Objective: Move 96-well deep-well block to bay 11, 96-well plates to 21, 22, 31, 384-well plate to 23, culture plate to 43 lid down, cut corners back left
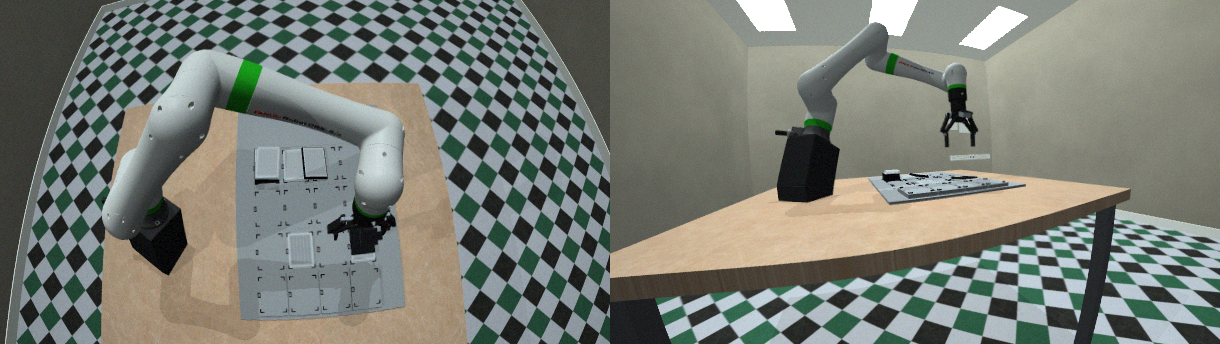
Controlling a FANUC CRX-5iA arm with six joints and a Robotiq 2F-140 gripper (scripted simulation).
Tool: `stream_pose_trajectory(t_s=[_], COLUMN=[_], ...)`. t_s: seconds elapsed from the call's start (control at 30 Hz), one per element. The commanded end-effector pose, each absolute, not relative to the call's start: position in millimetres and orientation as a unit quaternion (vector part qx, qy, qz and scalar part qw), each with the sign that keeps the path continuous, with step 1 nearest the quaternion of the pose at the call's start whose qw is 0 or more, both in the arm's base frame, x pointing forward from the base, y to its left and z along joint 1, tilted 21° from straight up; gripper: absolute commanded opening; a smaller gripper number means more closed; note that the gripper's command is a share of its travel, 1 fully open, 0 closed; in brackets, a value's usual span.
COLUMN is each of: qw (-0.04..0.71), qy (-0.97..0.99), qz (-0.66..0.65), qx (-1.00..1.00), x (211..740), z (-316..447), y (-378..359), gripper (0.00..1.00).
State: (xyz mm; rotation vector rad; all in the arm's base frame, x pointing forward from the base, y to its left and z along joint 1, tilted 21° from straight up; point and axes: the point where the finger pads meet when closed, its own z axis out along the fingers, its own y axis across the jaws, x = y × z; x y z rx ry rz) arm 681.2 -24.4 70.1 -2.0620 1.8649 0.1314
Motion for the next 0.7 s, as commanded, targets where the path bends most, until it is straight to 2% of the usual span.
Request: stream_pose_trajectory(t_s=[0.0,0.67], qw=[0.178,0.178], qy=[0.659,0.659], qz=[0.046,0.046], qx=[-0.729,-0.729], x=[689,706], z=[68,58], y=[-39,-75], gripper=[1.00,1.00])
